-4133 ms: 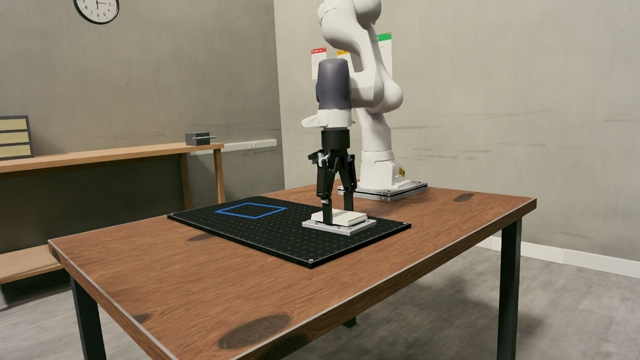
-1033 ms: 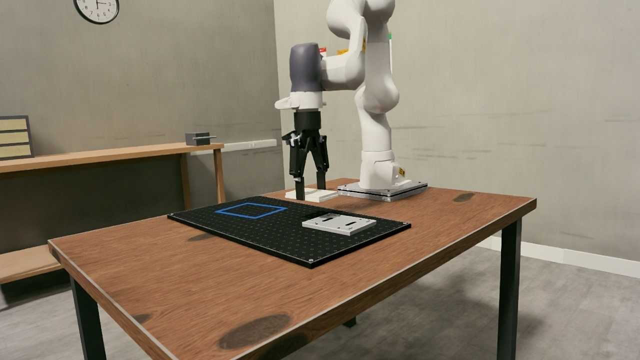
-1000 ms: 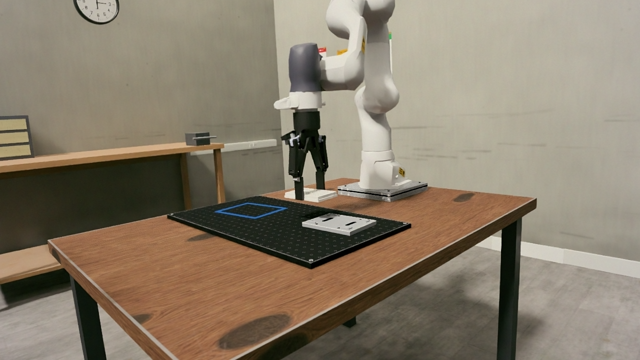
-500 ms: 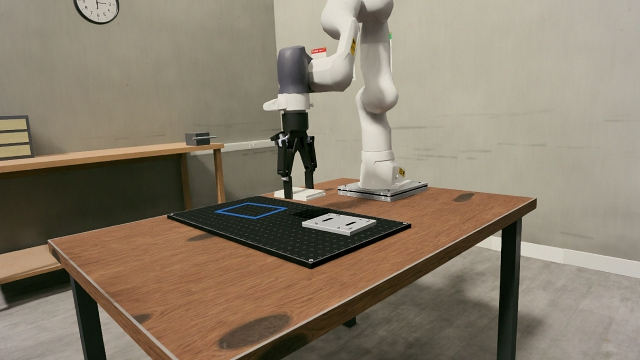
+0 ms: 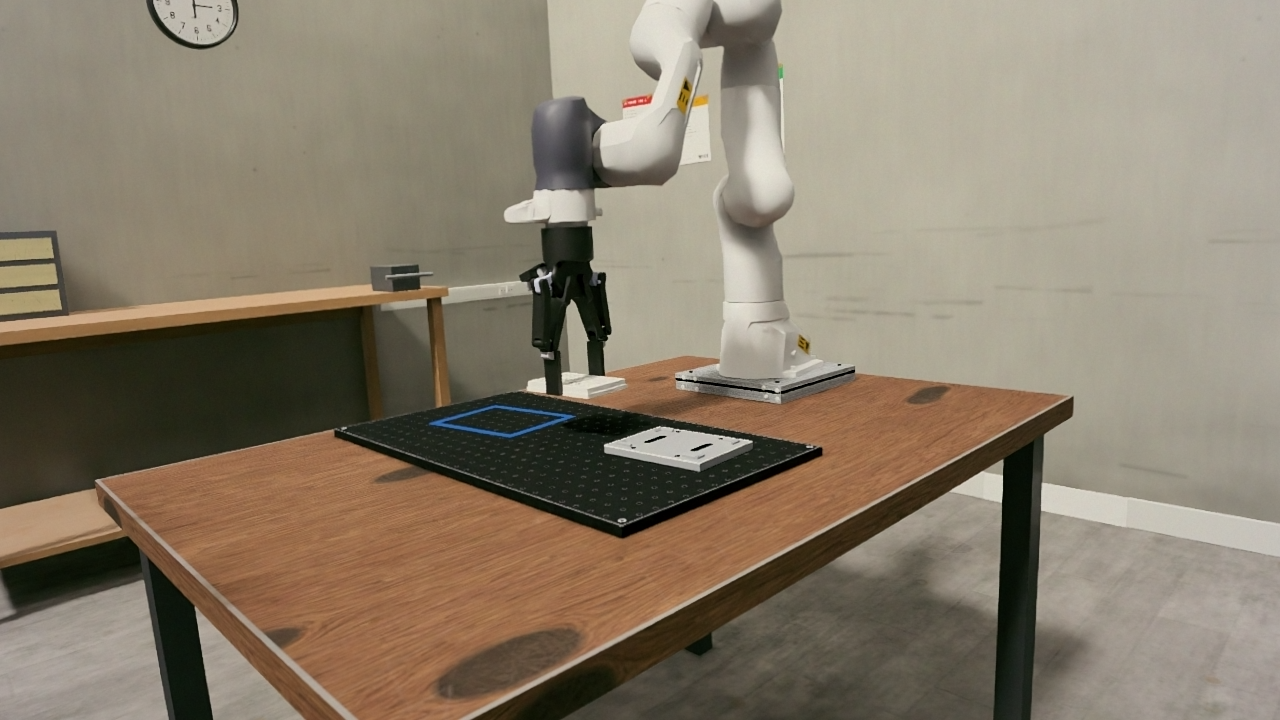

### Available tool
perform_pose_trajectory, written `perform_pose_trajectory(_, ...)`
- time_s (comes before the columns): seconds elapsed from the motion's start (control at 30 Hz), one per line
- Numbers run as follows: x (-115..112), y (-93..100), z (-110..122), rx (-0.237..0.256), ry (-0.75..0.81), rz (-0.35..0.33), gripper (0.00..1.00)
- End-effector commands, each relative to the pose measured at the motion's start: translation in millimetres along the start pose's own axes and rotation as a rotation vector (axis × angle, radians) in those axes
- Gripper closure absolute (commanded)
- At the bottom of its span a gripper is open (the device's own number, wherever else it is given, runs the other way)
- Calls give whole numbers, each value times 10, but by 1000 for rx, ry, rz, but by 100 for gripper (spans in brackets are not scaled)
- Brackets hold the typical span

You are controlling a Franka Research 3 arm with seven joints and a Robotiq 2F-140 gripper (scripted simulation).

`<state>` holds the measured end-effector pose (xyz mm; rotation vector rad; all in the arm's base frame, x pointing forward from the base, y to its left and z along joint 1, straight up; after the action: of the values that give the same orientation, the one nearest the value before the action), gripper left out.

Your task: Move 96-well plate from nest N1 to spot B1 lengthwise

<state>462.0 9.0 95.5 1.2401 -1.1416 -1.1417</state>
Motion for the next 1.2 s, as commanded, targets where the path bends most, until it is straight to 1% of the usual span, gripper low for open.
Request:
perform_pose_trajectory(0.0, 85, -3, -13, 4, 49, -3, 40)
perform_pose_trajectory(0.4, 485, -17, -8, 4, 49, -3, 40)
perform_pose_trajectory(0.47, 485, -17, -8, 4, 49, -3, 40)
perform_pose_trajectory(0.97, 985, -35, -2, 4, 49, -3, 40)
perform_pose_trajectory(1.03, 985, -35, -2, 4, 49, -3, 40)
perform_pose_trajectory(1.17, 1118, -40, 0, 4, 49, -3, 40)
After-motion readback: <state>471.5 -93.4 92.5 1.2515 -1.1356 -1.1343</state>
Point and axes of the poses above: the point where the finger pads meet when closed, its own y axis back along the fingers, its own z axis across the jaws, x = y × z, the point moved 2 cm from there along y, back along the fingers
